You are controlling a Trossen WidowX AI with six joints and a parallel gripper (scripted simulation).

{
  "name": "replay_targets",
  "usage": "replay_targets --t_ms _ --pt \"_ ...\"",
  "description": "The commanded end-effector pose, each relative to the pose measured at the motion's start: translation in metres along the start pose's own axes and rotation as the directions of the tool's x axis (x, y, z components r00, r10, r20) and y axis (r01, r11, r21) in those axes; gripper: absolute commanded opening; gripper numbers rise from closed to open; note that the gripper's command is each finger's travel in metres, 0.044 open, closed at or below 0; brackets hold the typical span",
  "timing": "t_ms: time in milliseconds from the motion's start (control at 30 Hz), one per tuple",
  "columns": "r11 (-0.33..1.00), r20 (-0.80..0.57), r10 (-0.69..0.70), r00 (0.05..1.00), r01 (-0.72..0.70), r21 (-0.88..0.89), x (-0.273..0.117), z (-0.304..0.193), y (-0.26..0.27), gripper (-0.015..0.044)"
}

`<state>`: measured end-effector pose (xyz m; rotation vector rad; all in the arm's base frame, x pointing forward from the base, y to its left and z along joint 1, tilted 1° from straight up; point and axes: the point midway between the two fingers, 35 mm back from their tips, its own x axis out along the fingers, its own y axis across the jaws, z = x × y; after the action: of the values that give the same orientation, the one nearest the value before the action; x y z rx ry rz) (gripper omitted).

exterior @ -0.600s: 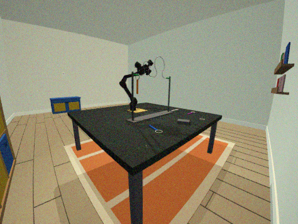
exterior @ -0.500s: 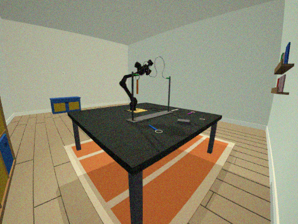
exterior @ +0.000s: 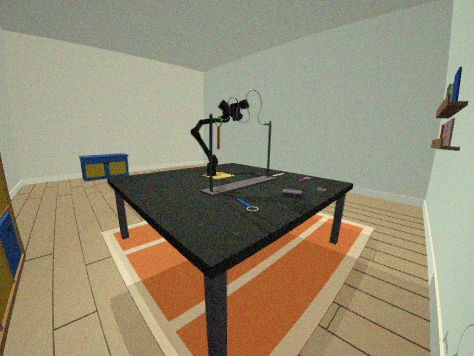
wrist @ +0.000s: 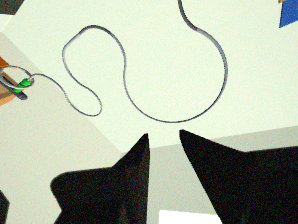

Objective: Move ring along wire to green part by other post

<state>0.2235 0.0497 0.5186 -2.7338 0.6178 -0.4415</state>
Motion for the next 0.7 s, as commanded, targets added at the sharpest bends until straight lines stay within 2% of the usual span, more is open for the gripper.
replay_targets --t_ms 0,167,300,500,667 --pt "0.983 -0.04 -0.02 0.999 0.013 -0.184 0.009 0.01 -0.005 0.016" --pt "0.903 -0.087 -0.051 0.995 0.009 -0.429 0.023 0.022 -0.009 0.016" --pt "0.791 -0.112 -0.08 0.99 -0.005 -0.612 0.035 0.034 -0.011 0.016" --pt "0.557 -0.124 -0.126 0.984 -0.033 -0.83 0.055 0.055 -0.01 0.016" --pt "0.341 -0.123 -0.178 0.976 -0.056 -0.938 0.07 0.073 -0.007 0.016"
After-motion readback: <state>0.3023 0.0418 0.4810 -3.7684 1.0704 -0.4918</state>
